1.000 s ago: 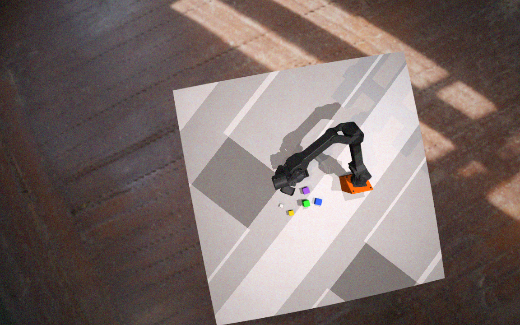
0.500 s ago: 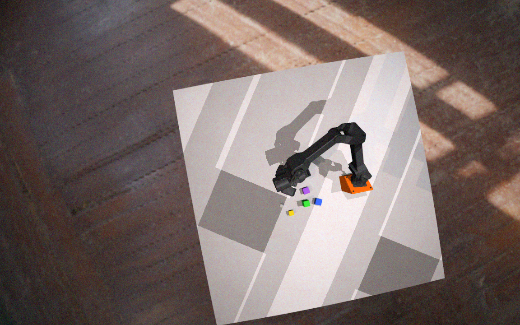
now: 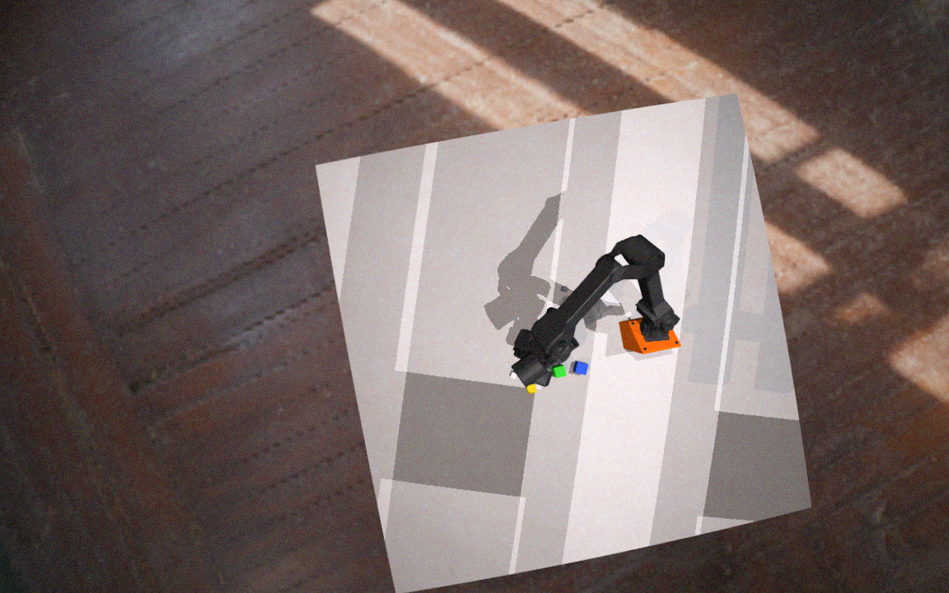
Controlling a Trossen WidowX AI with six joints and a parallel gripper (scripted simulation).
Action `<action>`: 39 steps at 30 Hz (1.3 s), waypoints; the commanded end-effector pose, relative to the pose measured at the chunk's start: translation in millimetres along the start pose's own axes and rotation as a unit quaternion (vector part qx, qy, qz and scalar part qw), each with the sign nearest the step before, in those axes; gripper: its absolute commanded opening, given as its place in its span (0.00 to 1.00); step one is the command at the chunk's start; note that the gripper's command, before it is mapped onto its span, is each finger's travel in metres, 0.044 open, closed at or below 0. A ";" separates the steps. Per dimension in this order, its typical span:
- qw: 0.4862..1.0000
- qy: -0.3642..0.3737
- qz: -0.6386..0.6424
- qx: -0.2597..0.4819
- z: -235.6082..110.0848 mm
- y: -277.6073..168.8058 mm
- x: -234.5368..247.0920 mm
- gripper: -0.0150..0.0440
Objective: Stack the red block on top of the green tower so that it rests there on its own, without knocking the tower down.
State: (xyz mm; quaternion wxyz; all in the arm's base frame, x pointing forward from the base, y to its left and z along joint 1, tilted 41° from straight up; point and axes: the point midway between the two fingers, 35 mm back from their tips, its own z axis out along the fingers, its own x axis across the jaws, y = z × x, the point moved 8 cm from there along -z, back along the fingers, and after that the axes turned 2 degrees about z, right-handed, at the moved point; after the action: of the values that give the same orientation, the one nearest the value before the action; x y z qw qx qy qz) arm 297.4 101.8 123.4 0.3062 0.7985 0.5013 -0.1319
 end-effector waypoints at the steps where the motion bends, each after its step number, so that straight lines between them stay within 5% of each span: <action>1: 1.000 0.000 0.002 0.002 1.1 -26.1 19.7 0.25; 14: 1.000 -0.009 0.011 -0.003 6.1 -91.2 57.1 0.25; 39: 1.000 -0.010 0.011 -0.004 66.5 -90.6 56.0 0.25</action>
State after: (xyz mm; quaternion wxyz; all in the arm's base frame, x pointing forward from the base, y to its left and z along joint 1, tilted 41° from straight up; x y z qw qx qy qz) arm 249.8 132.1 14.4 0.3137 0.8039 0.4867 -0.1355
